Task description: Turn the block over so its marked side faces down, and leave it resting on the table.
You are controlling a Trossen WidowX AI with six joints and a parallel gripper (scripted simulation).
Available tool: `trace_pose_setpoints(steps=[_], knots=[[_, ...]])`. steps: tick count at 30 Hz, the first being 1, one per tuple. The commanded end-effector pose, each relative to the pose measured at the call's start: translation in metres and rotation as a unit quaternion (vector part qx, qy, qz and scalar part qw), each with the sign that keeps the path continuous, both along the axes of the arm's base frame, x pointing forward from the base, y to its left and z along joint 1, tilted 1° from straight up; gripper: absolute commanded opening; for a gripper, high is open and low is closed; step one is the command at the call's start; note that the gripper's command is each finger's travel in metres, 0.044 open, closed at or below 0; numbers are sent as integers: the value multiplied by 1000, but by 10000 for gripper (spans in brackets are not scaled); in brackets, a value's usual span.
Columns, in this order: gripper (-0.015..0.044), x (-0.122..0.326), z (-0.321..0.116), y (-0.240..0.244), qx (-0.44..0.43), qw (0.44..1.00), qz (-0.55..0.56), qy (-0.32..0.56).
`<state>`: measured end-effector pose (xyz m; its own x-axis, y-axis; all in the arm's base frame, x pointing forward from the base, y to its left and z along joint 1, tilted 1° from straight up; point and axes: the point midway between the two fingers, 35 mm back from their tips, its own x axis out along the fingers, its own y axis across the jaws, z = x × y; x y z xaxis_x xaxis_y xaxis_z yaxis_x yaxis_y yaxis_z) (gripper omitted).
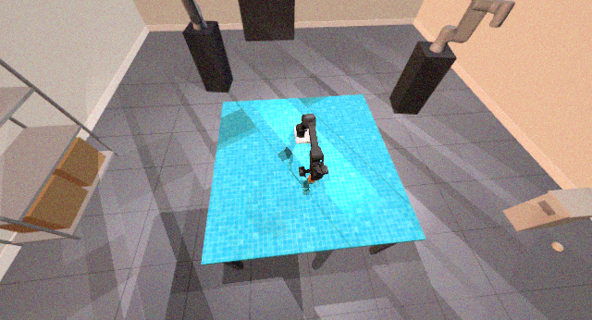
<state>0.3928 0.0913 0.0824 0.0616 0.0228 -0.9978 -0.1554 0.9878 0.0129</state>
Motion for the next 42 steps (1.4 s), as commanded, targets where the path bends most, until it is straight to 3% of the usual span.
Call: trace_pose_setpoints(steps=[1, 14, 24, 41, 42], knots=[[440, -1, -9, 1, 2, 1000, 2, 2], [440, 0, -27, 1, 2, 1000, 2, 3], [177, 0, -27, 1, 2, 1000, 2, 3], [64, 0, -27, 1, 2, 1000, 2, 3], [38, 0, -26, 1, 2, 1000, 2, 2]])
